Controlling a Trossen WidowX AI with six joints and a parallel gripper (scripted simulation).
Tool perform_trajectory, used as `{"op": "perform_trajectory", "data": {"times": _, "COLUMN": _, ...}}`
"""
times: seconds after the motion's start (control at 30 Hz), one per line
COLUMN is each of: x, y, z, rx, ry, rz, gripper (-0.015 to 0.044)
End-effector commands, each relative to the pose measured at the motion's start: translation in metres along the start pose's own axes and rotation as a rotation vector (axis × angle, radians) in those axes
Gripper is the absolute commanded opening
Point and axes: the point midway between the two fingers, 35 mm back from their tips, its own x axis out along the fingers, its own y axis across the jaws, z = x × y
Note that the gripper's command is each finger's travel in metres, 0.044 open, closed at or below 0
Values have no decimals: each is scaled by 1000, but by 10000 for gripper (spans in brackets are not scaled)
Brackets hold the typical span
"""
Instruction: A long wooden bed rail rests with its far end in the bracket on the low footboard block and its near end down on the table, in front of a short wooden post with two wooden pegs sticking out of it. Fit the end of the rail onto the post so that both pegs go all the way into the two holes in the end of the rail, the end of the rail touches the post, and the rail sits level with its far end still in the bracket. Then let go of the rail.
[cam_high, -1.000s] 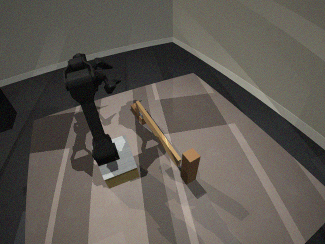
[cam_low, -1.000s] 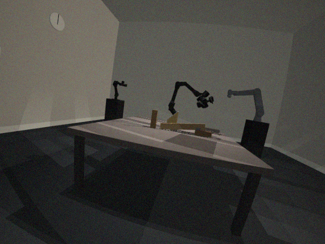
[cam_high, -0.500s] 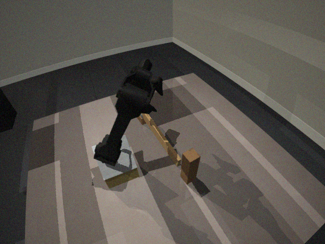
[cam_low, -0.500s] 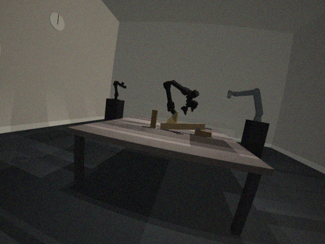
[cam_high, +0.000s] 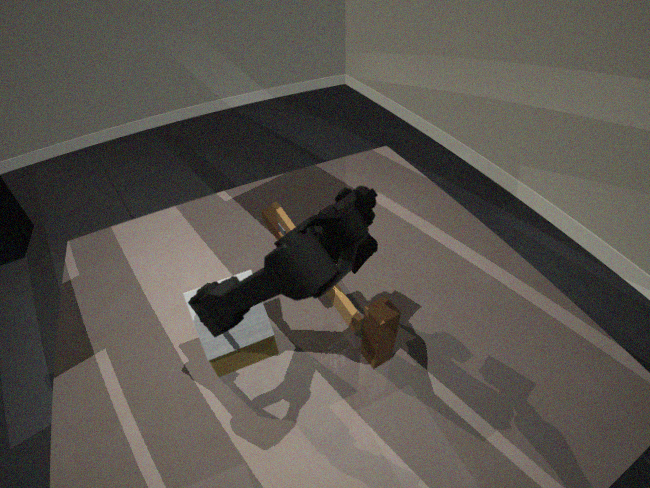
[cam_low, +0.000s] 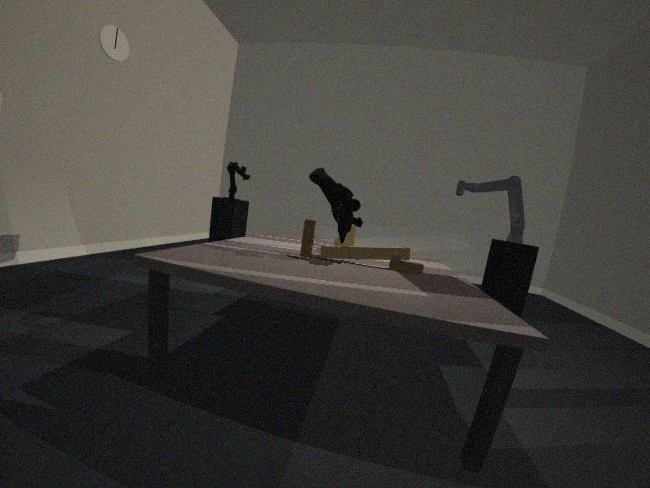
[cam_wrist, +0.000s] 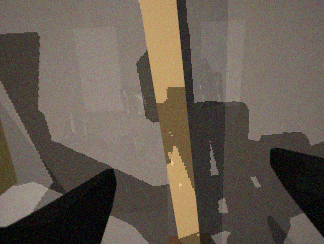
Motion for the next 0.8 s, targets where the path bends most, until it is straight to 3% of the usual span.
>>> {"op": "perform_trajectory", "data": {"times": 0.0, "x": 2, "y": 5, "z": -2, "rx": 10, "ry": -6, "rz": 15, "gripper": 440}}
{"op": "perform_trajectory", "data": {"times": 0.77, "x": 39, "y": 4, "z": -1, "rx": 10, "ry": -7, "rz": 14, "gripper": 440}}
